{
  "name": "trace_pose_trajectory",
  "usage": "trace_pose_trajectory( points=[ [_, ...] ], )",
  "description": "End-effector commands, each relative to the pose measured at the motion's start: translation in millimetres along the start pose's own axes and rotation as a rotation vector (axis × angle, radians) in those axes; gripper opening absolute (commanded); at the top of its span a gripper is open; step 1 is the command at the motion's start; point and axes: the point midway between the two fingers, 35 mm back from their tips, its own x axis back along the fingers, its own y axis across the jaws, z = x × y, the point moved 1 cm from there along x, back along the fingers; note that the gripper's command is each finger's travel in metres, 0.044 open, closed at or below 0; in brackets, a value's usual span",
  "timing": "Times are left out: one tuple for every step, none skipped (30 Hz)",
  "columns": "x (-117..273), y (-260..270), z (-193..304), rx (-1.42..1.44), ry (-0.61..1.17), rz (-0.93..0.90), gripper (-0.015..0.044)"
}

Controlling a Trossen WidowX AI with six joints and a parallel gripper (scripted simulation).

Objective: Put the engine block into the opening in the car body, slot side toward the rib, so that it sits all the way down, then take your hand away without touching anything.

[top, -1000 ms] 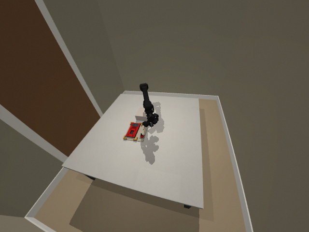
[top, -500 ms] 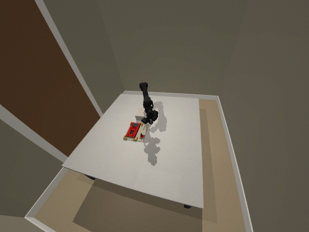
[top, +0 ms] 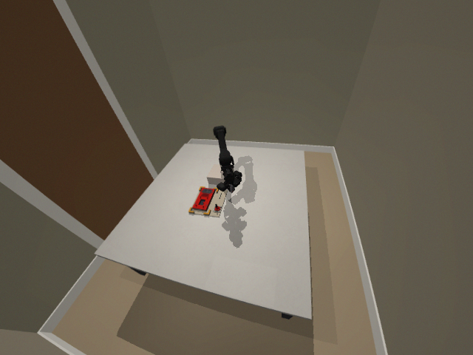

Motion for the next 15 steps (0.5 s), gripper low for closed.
trace_pose_trajectory(
  points=[
    [1,0,3,-0.002,-0.051,-0.003,0.0000],
    [1,0,4,-0.002,-0.072,-0.003,0.0000],
    [0,0,5,-0.003,-0.098,-0.005,0.0000],
    [0,0,7,-0.005,-0.128,-0.007,0.0000],
    [-1,0,8,-0.005,-0.159,-0.008,0.0000],
    [-1,0,10,-0.006,-0.192,-0.009,0.0000],
    [-1,0,11,-0.005,-0.224,-0.008,0.0000],
    [-2,-1,13,-0.007,-0.258,-0.010,0.0000],
    [-3,-1,14,-0.008,-0.292,-0.012,0.0000],
    [-3,-1,15,-0.009,-0.325,-0.012,0.0000],
    [-4,-1,17,-0.009,-0.359,-0.012,0.0000],
    [-4,-1,18,-0.008,-0.393,-0.011,0.0000],
    [-6,-1,19,-0.009,-0.427,-0.012,0.0000],
    [-7,-1,21,-0.010,-0.461,-0.013,0.0000],
    [-7,-2,22,-0.011,-0.495,-0.013,0.0000]
  ],
)
